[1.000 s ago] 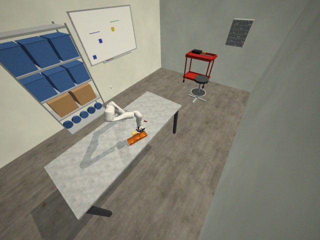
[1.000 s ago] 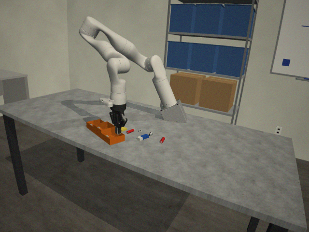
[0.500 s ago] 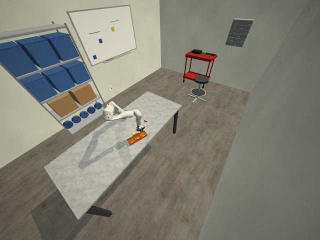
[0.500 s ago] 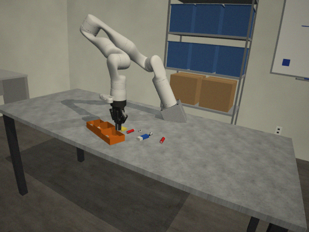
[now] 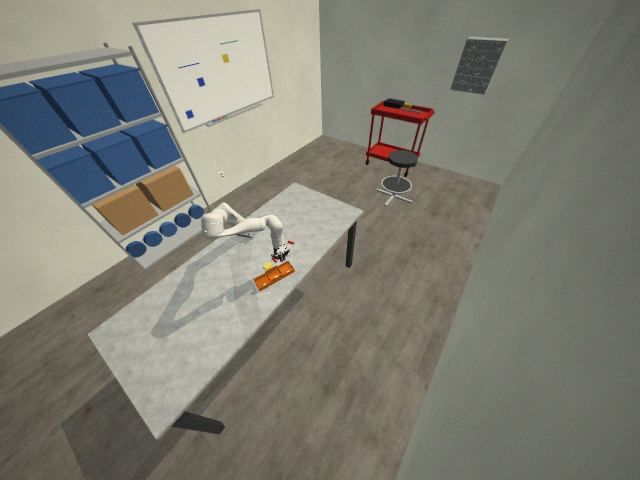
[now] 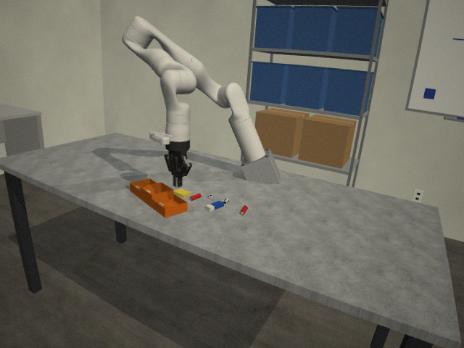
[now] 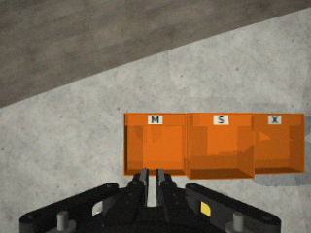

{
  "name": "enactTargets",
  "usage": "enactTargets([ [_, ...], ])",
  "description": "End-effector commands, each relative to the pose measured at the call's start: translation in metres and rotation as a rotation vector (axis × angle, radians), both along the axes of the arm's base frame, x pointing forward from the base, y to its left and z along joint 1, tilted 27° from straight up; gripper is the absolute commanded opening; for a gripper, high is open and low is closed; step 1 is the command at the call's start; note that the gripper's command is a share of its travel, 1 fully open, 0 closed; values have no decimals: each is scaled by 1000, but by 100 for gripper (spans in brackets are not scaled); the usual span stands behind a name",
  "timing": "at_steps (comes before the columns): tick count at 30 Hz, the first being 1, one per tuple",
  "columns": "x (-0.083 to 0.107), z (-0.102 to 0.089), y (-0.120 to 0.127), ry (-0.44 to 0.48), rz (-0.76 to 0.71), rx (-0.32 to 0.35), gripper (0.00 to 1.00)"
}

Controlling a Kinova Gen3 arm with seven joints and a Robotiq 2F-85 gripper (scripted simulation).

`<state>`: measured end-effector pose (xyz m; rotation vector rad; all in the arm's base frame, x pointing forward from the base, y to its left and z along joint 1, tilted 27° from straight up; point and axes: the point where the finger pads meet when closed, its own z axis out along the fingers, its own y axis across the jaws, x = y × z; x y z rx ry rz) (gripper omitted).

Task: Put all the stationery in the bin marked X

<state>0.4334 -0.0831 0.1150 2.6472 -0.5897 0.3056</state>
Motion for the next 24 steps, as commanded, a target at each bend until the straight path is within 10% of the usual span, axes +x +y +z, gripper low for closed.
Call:
enactTargets([
  [1, 0, 16, 7, -9, 2, -1, 9],
  [16, -14, 112, 54, -9, 2, -1, 9],
  [24, -14, 112, 54, -9, 2, -1, 9],
])
